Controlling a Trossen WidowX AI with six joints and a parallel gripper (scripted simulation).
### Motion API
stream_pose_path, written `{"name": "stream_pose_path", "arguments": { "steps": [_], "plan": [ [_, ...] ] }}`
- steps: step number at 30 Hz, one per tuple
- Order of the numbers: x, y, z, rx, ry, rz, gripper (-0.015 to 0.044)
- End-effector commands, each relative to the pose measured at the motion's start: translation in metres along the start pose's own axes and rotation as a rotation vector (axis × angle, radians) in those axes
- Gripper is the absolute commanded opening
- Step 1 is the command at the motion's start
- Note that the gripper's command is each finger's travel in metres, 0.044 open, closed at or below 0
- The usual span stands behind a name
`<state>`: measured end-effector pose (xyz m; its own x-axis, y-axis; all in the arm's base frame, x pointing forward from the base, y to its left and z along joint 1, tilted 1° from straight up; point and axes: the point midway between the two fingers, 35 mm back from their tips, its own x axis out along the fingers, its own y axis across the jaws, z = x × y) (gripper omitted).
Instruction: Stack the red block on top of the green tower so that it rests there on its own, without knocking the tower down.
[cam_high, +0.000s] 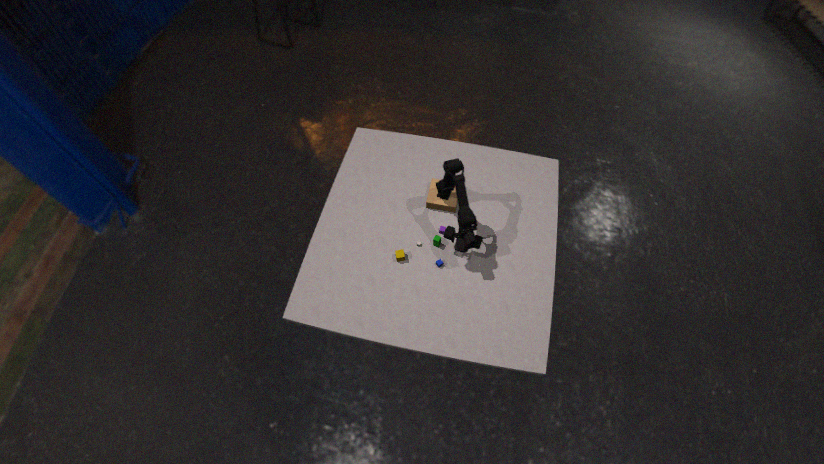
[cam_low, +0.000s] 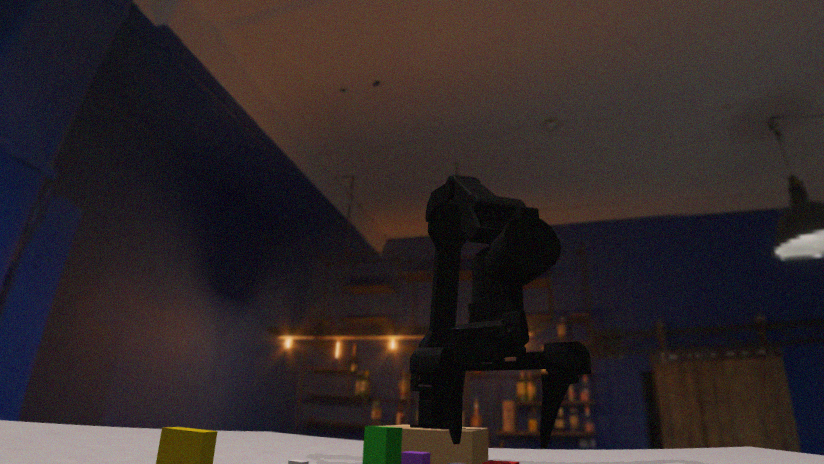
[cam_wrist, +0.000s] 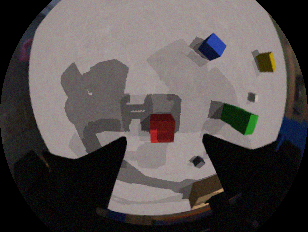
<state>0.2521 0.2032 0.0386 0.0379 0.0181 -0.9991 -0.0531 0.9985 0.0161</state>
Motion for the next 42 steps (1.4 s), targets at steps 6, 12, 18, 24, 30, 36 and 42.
{"name": "stream_pose_path", "arguments": {
  "steps": [6, 12, 18, 24, 30, 36, 42],
  "plan": [
    [0.011, 0.002, 0.001, 0.005, -0.002, 0.007, 0.044],
    [0.021, 0.002, 0.001, 0.005, -0.002, 0.007, 0.044],
    [0.031, 0.002, 0.001, 0.005, -0.002, 0.007, 0.044],
    [0.039, 0.002, 0.0, 0.005, -0.002, 0.007, 0.044],
    [0.039, 0.002, 0.0, 0.005, -0.002, 0.007, 0.044],
    [0.039, 0.002, 0.0, 0.005, -0.002, 0.007, 0.044],
    [0.039, 0.002, 0.0, 0.005, -0.002, 0.007, 0.0361]
  ]
}}
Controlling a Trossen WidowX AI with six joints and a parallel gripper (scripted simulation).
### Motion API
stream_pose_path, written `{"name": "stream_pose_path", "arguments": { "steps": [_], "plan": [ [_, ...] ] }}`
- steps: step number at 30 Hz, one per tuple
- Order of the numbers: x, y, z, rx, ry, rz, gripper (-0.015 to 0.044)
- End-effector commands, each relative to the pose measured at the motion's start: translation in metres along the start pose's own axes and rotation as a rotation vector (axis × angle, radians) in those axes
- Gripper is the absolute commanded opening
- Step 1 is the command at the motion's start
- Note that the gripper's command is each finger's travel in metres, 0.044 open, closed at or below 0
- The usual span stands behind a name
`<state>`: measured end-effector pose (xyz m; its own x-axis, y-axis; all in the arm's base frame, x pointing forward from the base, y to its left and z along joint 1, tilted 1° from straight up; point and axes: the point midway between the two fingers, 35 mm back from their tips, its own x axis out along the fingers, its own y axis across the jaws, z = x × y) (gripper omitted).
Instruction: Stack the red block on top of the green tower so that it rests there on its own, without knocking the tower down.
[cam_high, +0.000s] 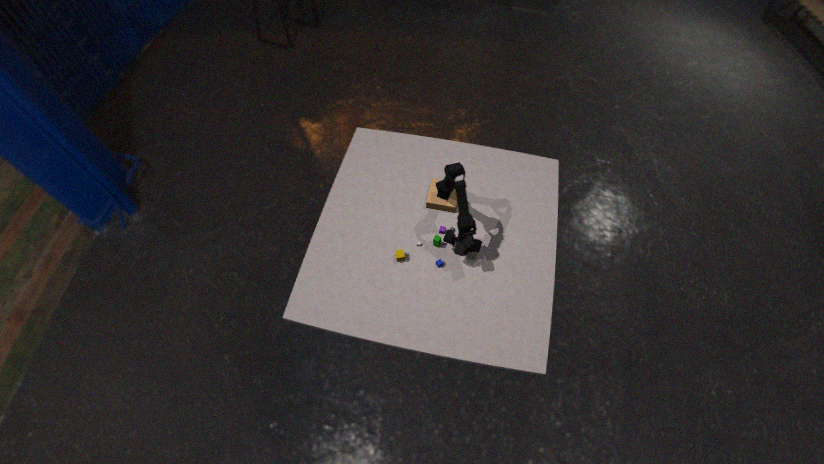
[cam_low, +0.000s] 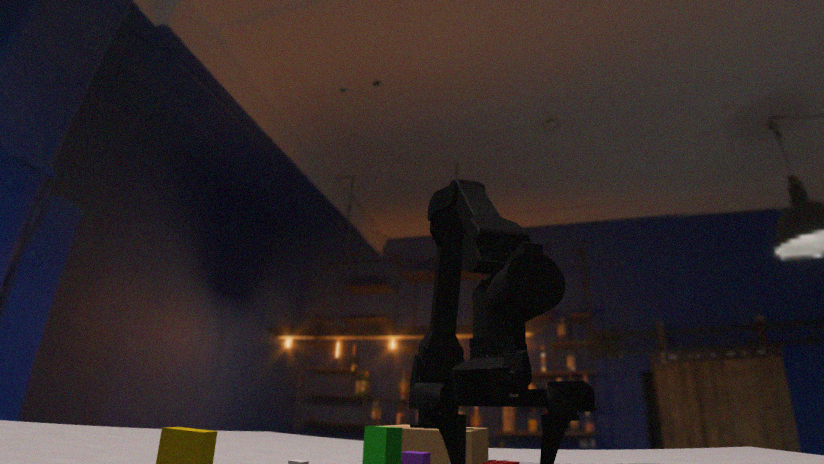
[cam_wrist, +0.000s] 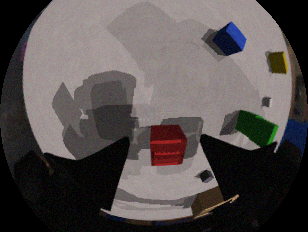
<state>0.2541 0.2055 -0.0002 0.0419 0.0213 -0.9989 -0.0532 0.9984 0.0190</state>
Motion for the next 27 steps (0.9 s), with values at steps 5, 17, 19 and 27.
{"name": "stream_pose_path", "arguments": {
  "steps": [5, 17, 19, 27],
  "plan": [
    [0.0, 0.001, 0.0, 0.005, 0.002, 0.004, 0.023],
    [-0.001, 0.001, 0.0, 0.005, 0.002, 0.004, 0.0052],
    [-0.007, 0.001, 0.0, 0.005, 0.002, 0.004, 0.0],
    [-0.05, 0.0, 0.0, 0.005, 0.002, 0.004, 0.0]
  ]
}}
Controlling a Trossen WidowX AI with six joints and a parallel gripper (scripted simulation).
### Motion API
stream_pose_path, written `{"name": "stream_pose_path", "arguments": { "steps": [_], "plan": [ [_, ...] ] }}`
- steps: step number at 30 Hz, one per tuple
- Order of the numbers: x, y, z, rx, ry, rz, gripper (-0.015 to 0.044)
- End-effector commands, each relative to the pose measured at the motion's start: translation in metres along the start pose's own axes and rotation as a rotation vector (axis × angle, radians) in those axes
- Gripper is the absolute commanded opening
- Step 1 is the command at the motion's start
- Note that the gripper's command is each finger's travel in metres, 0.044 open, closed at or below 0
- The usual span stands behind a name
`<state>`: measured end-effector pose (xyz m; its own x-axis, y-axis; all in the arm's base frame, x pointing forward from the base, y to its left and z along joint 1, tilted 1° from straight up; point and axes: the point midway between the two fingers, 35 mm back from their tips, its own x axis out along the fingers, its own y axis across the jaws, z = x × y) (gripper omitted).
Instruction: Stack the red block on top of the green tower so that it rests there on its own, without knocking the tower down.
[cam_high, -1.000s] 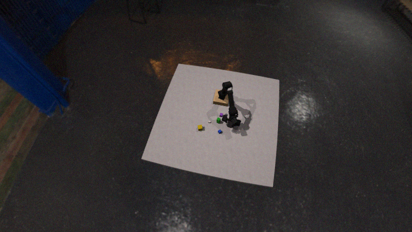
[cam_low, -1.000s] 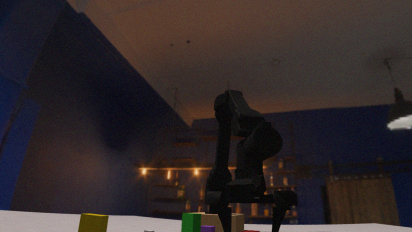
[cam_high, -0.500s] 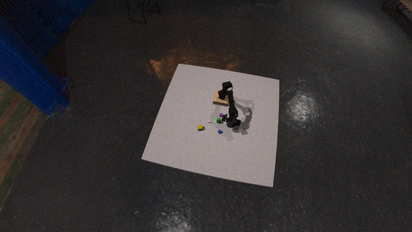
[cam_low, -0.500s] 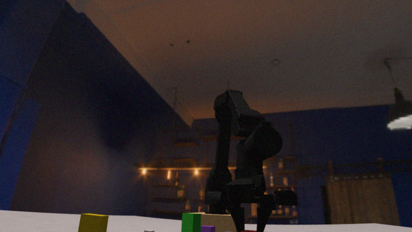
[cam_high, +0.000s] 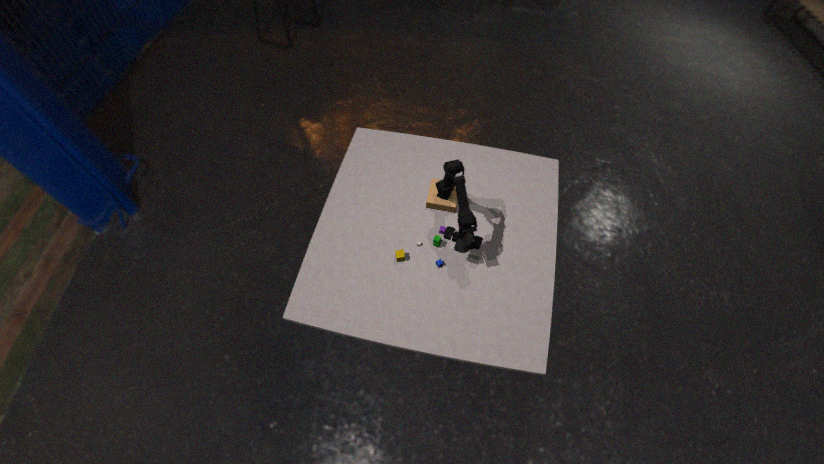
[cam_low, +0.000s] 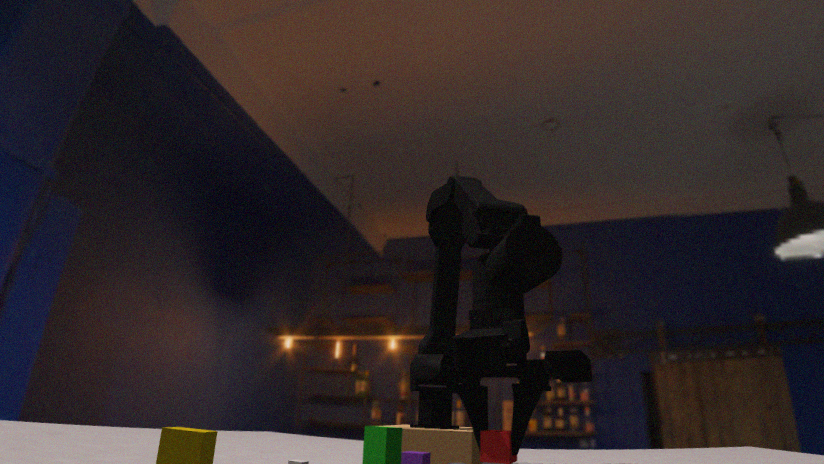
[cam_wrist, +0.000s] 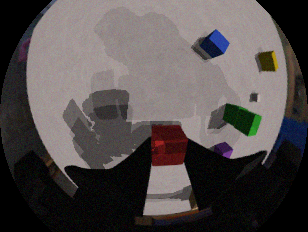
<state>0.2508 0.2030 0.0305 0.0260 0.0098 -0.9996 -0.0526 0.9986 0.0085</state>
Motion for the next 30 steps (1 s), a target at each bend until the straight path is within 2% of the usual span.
{"name": "stream_pose_path", "arguments": {
  "steps": [1, 14, 23, 30],
  "plan": [
    [-0.023, 0.002, 0.002, 0.005, -0.014, 0.015, 0.0],
    [-0.085, 0.001, 0.001, 0.005, -0.014, 0.015, 0.0],
    [-0.088, 0.0, 0.002, 0.005, -0.015, 0.015, 0.0],
    [-0.088, -0.035, 0.013, 0.006, -0.023, 0.01, 0.0]
  ]
}}
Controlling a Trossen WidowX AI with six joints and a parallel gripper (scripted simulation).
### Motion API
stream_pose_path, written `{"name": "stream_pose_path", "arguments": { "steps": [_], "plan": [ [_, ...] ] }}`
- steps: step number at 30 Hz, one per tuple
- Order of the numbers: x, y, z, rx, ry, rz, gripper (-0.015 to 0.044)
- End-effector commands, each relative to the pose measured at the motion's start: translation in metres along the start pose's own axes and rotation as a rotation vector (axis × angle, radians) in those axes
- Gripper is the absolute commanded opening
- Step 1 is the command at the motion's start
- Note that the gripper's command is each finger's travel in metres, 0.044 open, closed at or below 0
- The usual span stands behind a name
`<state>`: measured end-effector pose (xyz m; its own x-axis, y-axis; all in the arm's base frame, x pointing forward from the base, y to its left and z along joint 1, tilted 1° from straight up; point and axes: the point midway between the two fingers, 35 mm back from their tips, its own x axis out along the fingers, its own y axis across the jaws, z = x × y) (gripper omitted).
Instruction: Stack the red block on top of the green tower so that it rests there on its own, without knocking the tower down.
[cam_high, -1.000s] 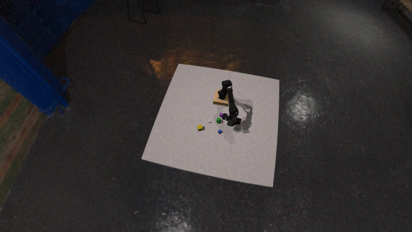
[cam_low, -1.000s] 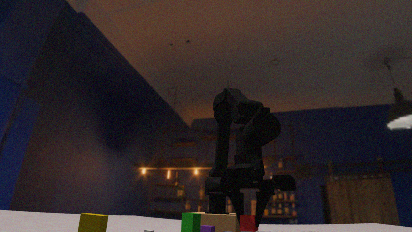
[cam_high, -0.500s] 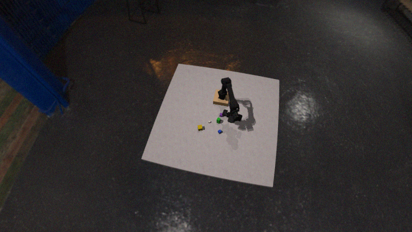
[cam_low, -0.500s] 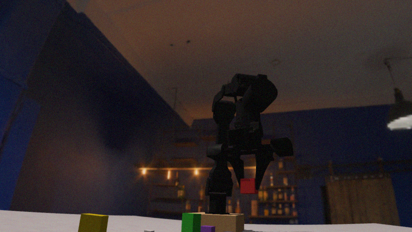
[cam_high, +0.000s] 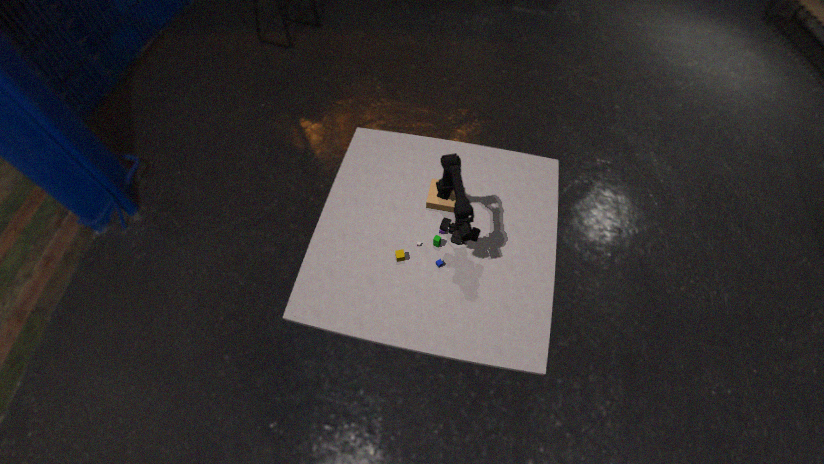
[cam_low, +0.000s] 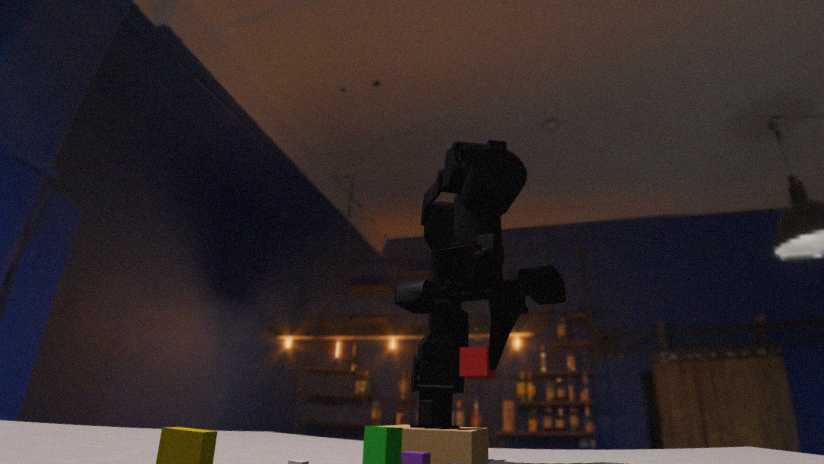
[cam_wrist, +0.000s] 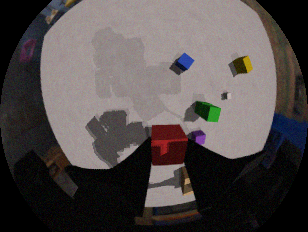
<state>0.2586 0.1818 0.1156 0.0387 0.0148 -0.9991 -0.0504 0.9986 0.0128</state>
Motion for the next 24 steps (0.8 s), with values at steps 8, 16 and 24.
{"name": "stream_pose_path", "arguments": {
  "steps": [8, 16, 24],
  "plan": [
    [-0.003, -0.058, 0.01, 0.003, -0.008, 0.001, 0.0],
    [-0.002, -0.1, 0.008, 0.003, -0.005, -0.001, 0.0],
    [0.015, -0.107, 0.007, 0.002, -0.003, -0.002, 0.0]
  ]
}}
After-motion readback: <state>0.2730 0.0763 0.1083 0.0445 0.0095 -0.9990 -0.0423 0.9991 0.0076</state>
